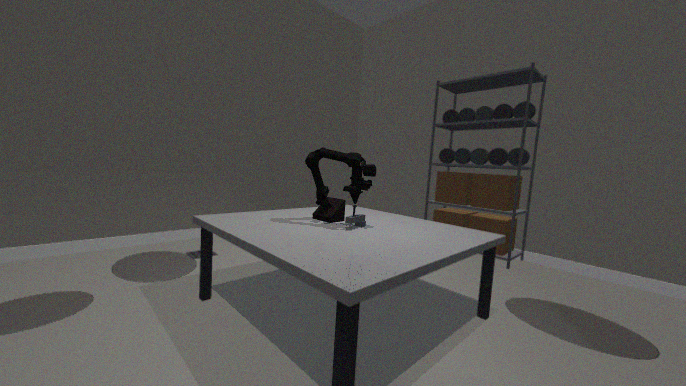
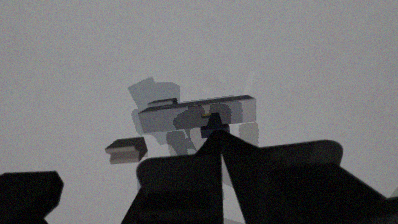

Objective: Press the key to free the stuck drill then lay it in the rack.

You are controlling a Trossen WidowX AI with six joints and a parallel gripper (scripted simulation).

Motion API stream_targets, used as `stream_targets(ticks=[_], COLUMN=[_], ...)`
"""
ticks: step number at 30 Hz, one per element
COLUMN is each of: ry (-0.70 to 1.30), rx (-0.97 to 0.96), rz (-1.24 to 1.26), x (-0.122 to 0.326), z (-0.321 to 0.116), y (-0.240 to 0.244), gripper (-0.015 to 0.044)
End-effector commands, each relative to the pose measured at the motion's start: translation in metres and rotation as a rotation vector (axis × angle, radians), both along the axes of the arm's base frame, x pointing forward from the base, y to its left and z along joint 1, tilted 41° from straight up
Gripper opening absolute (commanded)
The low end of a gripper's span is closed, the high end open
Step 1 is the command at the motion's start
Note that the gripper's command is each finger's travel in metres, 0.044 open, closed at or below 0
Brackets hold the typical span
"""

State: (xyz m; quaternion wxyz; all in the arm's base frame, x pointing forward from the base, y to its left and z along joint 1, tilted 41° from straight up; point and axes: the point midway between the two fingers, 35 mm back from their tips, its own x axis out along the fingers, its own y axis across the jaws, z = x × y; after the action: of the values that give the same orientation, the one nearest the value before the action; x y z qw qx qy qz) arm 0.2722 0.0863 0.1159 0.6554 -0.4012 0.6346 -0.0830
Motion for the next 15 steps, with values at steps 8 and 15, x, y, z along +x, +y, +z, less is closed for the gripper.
stream_targets(ticks=[8,15], ry=[0.014,0.014], rx=[-0.008,-0.008], rz=[0.004,0.004], x=[-0.0024,-0.0001], z=[-0.0113,-0.0119], y=[-0.0086,-0.009], gripper=[0.0,0.0])
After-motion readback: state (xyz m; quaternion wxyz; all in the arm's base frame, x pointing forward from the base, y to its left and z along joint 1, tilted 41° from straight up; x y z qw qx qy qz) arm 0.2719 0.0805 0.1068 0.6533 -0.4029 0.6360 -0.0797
